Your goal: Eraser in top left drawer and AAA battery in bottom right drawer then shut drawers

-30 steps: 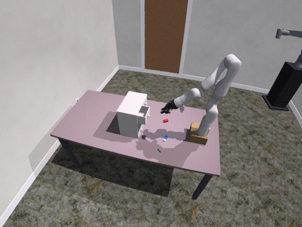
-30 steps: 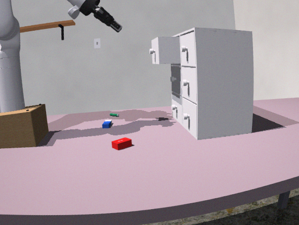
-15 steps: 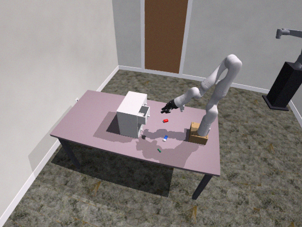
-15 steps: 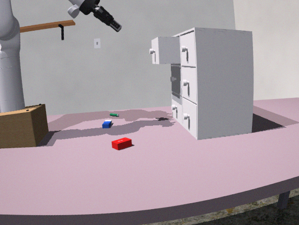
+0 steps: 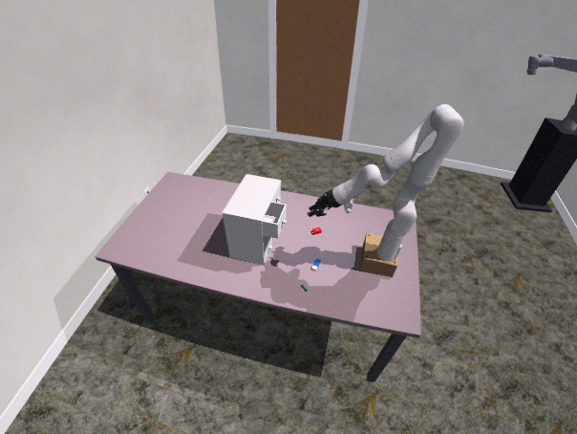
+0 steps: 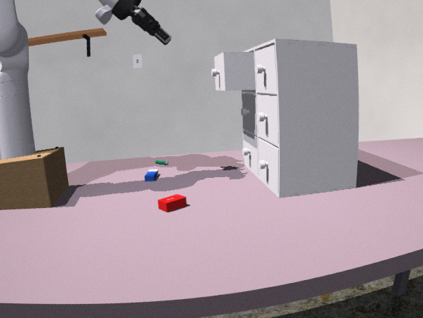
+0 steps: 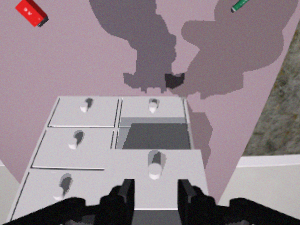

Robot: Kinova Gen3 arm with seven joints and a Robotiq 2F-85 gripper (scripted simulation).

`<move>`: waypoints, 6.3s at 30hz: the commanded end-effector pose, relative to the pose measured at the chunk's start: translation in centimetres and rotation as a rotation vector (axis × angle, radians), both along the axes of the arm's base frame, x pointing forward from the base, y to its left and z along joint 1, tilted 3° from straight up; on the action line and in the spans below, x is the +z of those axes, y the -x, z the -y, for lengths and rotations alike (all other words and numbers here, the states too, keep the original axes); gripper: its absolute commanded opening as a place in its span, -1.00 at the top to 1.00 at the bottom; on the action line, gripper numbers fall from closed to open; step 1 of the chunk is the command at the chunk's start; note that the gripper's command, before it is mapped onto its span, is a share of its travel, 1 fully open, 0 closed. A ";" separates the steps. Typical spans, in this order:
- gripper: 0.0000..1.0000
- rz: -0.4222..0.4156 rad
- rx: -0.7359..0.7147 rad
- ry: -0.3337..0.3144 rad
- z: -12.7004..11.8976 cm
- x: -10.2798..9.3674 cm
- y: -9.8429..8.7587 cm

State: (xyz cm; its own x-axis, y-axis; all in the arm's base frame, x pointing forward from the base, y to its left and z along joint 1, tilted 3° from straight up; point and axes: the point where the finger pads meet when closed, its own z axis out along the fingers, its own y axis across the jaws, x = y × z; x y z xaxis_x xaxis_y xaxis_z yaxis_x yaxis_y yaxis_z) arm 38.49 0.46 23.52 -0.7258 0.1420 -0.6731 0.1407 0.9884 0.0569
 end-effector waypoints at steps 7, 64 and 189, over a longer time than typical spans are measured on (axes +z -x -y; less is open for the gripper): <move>0.34 -0.005 0.000 -0.003 0.0 0.3 -0.1; 0.34 -0.089 0.003 -0.015 -0.2 1.5 0.6; 0.34 -0.753 0.027 -0.101 -0.9 9.4 6.5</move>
State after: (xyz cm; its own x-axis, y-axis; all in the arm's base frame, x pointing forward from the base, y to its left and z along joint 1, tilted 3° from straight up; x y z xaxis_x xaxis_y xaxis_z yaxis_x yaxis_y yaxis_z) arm 31.92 1.33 32.92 -0.9882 0.1519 0.0207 0.1527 0.9872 0.0454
